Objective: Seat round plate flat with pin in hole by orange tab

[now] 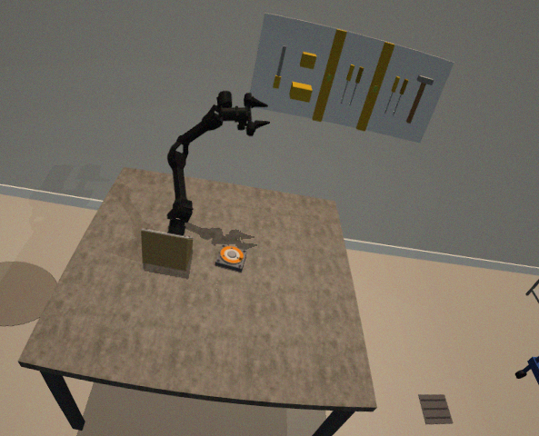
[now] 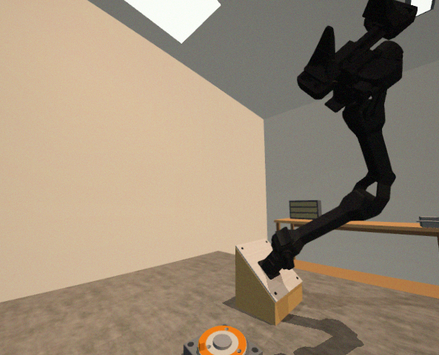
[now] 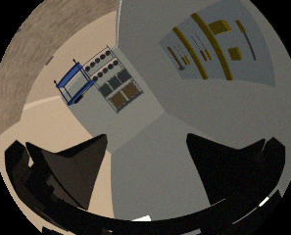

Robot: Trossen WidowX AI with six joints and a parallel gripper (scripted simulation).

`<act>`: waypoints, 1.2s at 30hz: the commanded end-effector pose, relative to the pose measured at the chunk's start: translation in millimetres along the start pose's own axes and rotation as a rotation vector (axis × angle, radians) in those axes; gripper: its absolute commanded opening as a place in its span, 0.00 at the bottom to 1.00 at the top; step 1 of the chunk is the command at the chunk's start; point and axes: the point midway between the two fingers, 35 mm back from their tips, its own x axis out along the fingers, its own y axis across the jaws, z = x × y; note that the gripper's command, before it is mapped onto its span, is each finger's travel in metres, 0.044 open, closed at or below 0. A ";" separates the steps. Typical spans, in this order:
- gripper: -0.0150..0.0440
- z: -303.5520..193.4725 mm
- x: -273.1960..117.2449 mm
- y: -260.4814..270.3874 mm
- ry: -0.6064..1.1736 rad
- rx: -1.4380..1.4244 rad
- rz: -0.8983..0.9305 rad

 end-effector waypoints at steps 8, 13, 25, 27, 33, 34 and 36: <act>0.58 -8.0 45.4 121.7 -0.036 0.480 0.282; 0.35 6.2 61.9 208.2 -0.024 0.800 0.504; 0.25 93.2 42.2 388.2 0.165 1.475 1.122; 0.25 117.4 27.0 418.9 0.247 1.592 1.272; 0.25 176.4 -23.8 477.6 0.528 1.810 1.649; 0.25 184.2 -32.2 484.0 0.576 1.830 1.701; 0.25 209.0 -61.8 501.7 0.758 1.879 1.875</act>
